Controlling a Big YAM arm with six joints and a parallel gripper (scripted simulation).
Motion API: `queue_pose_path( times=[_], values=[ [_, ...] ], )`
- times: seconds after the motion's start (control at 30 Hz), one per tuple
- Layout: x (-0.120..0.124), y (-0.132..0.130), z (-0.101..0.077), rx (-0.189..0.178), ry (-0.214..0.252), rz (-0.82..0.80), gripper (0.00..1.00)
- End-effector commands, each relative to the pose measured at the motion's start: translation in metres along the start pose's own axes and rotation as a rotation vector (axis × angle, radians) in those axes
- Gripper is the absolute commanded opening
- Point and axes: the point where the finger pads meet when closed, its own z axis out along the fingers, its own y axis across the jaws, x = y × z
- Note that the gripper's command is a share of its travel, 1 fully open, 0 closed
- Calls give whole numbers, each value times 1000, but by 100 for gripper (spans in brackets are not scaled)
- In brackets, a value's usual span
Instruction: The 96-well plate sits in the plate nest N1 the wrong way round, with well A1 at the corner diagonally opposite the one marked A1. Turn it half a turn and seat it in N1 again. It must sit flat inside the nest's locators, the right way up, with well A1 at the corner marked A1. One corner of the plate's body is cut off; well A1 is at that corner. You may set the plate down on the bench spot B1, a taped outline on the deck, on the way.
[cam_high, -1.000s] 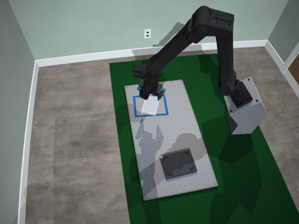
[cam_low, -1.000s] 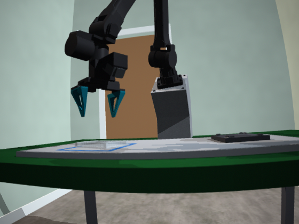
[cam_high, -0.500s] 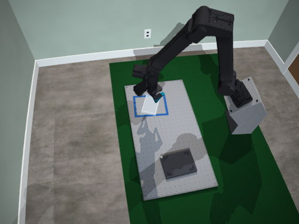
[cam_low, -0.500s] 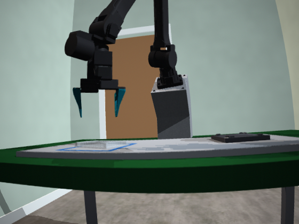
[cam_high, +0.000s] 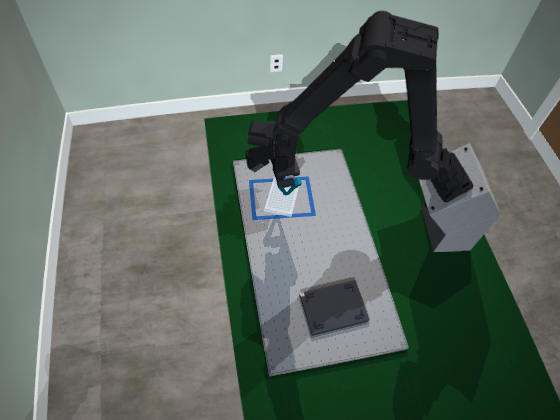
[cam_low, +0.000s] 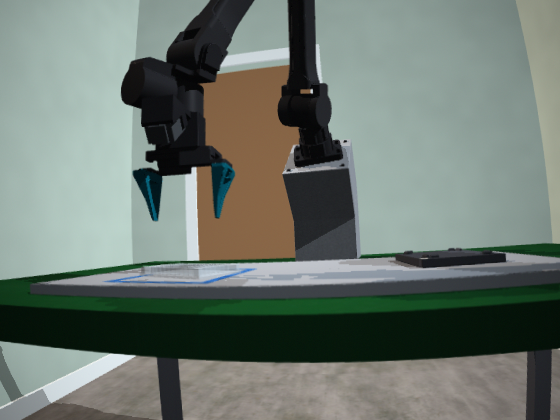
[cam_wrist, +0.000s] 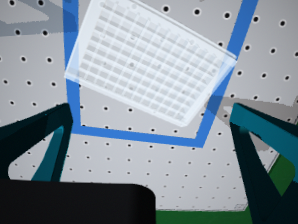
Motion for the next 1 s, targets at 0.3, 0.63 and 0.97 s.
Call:
queue_pose_path(
  times=[0.3,0.63,0.97],
  values=[
    [-1,-7,-4,6,-1,475,100],
    [-1,-7,-4,6,-1,512,100],
    [-1,-6,-4,6,0,512,100]
  ],
)
